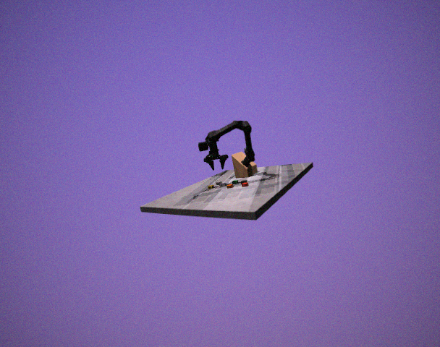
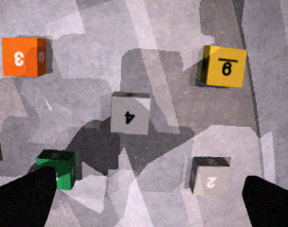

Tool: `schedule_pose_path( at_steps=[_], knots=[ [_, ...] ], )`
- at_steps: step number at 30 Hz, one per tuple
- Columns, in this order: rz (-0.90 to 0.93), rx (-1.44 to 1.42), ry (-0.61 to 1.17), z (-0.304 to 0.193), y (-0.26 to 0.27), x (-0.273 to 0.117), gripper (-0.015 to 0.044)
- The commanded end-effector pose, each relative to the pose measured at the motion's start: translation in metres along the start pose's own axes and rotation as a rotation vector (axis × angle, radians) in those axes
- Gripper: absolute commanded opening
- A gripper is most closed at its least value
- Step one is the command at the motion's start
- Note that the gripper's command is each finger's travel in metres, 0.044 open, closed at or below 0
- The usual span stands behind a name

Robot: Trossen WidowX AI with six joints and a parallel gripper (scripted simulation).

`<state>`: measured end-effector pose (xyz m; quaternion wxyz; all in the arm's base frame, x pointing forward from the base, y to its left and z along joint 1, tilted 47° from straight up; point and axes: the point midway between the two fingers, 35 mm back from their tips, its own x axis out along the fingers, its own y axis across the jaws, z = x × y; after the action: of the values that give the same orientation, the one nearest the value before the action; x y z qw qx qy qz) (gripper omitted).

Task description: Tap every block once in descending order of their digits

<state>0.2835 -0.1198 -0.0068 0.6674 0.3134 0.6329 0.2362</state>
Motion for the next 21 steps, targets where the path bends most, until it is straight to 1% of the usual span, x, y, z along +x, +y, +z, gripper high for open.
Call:
schedule_pose_path(
  at_steps=[1,11,18,21],
  knots=[
    [0.004,0.001,-0.004,0.001,0.003,-0.001,0.0400],
    [0.004,0.001,-0.004,-0.003,0.009,-0.002,0.0400],
    [0.008,0.005,0.000,-0.062,0.069,-0.003,0.0400],
    [0.008,0.006,0.001,-0.076,0.079,0.000,0.0400]
  ],
)
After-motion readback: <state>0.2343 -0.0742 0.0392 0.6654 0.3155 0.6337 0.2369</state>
